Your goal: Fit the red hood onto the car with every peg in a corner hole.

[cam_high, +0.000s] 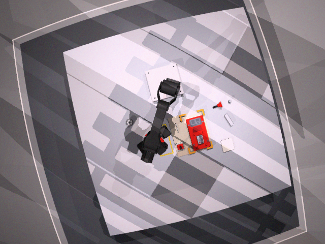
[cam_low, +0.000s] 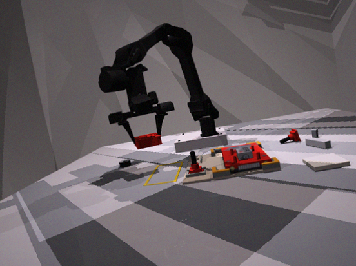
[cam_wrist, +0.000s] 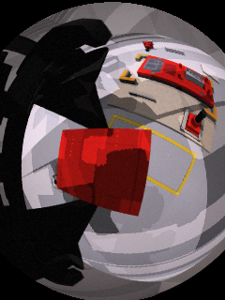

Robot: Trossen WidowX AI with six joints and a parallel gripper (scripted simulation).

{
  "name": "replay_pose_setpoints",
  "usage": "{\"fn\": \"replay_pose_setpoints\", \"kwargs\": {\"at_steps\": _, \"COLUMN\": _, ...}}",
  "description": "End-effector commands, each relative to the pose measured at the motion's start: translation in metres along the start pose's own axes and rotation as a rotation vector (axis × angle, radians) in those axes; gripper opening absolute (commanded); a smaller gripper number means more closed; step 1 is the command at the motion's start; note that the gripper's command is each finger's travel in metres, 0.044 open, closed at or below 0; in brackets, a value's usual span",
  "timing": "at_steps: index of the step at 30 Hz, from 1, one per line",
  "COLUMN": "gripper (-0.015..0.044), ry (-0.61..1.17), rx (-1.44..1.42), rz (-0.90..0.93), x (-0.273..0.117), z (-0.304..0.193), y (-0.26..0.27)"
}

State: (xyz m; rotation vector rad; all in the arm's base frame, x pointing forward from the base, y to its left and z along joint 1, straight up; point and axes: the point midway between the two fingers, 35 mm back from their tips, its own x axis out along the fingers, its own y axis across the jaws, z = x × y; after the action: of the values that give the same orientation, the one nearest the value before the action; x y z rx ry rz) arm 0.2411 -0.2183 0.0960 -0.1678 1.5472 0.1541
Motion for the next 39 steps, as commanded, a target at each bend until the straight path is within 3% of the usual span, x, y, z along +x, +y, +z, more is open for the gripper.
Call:
{"fn": "replay_pose_setpoints", "kwargs": {"at_steps": 1, "gripper": 0.0, "ry": -0.003, "rx": 0.0, "rz": -0.004, "x": -0.011, "z": 0.0, "y": 0.0}}
{"fn": "replay_pose_setpoints", "kwargs": {"at_steps": 15, "gripper": 0.0, "ry": -0.005, "rx": 0.052, "rz": -0.001, "x": -0.011, "z": 0.033, "y": 0.021}}
{"fn": "replay_pose_setpoints", "kwargs": {"at_steps": 39, "gripper": 0.0, "ry": -0.023, "rx": 0.163, "rz": 0.007, "x": -0.015, "z": 0.11, "y": 0.102}}
